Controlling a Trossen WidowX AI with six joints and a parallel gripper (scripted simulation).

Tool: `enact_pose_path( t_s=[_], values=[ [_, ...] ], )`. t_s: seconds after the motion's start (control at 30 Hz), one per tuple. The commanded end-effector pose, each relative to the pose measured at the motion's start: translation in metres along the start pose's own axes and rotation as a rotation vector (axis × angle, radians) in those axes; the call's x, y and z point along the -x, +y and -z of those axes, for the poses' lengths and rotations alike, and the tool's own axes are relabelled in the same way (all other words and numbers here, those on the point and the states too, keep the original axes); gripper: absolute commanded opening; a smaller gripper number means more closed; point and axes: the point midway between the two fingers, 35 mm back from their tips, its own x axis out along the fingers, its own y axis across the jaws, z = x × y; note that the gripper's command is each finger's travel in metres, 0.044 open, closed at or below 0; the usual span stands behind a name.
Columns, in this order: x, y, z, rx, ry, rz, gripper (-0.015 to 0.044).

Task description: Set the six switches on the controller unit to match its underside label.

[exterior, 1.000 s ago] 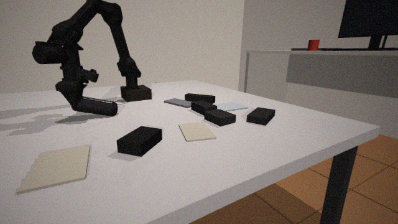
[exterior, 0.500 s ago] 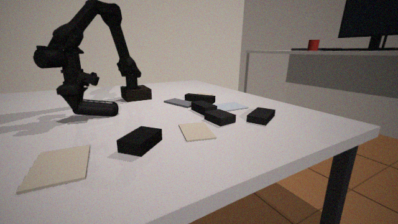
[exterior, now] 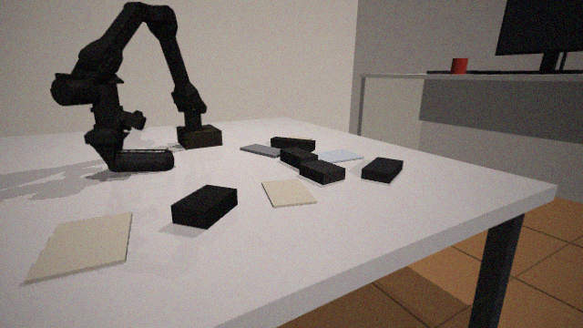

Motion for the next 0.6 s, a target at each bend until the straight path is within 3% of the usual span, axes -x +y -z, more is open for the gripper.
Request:
enact_pose_path(
  t_s=[0.0,0.47,0.57],
  values=[
    [-0.0052,0.0021,-0.0038,0.004,-0.013,-0.006,0.0338],
    [-0.0068,0.0009,-0.0014,0.002,-0.005,-0.002,0.0338],
    [-0.0068,0.0003,-0.0006,0.001,-0.001,-0.001,0.0417]
  ],
)
